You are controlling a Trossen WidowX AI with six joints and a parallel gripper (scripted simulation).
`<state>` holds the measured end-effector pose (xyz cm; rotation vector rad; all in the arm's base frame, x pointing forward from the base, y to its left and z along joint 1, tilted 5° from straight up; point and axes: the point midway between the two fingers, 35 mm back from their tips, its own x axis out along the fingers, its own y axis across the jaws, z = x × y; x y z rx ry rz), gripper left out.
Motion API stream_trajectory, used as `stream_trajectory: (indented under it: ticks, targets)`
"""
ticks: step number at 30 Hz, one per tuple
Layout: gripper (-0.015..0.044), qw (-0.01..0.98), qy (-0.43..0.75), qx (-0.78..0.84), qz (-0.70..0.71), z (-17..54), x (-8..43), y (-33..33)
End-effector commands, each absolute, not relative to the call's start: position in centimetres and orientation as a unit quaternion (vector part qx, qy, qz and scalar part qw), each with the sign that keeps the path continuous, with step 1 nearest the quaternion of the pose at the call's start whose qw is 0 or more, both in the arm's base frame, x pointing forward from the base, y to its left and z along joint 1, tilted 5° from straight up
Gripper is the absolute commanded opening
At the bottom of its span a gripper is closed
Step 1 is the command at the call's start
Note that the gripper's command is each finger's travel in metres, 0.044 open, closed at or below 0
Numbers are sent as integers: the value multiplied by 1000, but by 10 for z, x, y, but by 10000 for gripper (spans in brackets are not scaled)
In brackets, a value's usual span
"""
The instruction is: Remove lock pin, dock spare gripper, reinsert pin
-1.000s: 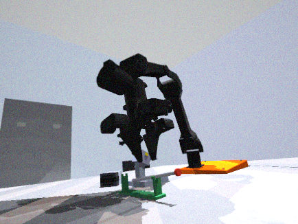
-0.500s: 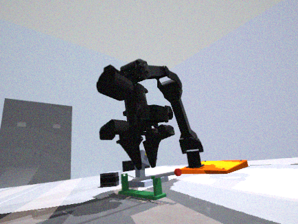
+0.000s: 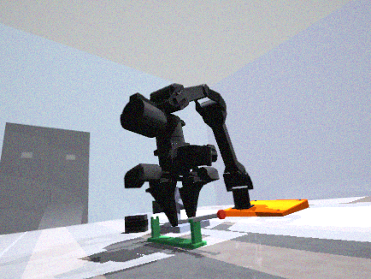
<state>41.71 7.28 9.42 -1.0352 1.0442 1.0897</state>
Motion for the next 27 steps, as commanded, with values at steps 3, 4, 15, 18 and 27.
stream_trajectory:
  ticks: [3,4,15,18,27]
  targets:
    - [180,606,458,-447,473,80,415,72]
    - [180,606,458,-447,473,79,415,72]
    - [180,606,458,-447,473,76,415,72]
    - [180,606,458,-447,473,76,415,72]
    - [49,606,458,-447,473,76,415,72]
